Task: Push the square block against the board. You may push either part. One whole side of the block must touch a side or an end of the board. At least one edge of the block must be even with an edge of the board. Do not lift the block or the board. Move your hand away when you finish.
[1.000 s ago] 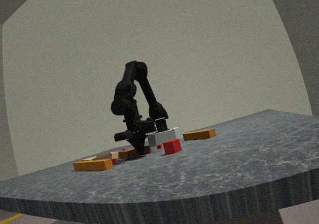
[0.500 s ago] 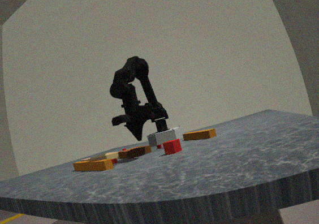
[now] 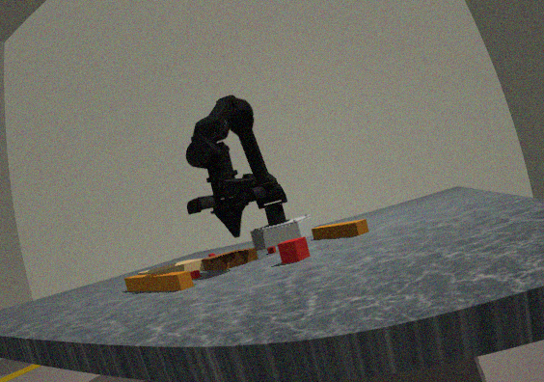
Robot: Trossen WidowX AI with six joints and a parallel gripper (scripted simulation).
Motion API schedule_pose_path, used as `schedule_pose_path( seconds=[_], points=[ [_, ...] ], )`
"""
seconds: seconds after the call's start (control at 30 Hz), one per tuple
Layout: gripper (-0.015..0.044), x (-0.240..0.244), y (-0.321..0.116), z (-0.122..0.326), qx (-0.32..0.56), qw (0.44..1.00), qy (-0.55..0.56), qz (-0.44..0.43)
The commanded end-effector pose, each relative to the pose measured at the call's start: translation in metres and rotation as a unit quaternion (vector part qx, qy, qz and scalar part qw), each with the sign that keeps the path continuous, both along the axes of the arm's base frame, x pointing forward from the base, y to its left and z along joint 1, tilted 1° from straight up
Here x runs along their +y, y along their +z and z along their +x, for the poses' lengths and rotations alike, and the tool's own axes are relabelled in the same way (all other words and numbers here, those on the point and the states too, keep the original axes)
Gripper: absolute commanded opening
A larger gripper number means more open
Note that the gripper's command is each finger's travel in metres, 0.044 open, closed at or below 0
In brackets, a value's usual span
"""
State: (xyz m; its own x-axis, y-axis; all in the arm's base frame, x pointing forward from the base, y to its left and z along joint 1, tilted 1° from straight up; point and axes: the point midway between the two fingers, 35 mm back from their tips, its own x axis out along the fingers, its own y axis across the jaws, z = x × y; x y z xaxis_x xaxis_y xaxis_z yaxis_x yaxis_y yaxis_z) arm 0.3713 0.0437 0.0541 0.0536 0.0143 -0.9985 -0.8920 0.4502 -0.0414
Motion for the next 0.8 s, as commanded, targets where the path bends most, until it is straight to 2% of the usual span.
schedule_pose_path(
  seconds=[0.0, 0.37, 0.77],
  points=[
    [0.0, -0.007, -0.001, -0.01, 0.004, 0.998, -0.059, 0.001],
    [0.0, -0.024, 0.001, -0.041, 0.007, 0.969, -0.246, 0.009],
    [0.0, -0.039, -0.002, -0.076, 0.01, 0.898, -0.44, 0.018]
  ],
)
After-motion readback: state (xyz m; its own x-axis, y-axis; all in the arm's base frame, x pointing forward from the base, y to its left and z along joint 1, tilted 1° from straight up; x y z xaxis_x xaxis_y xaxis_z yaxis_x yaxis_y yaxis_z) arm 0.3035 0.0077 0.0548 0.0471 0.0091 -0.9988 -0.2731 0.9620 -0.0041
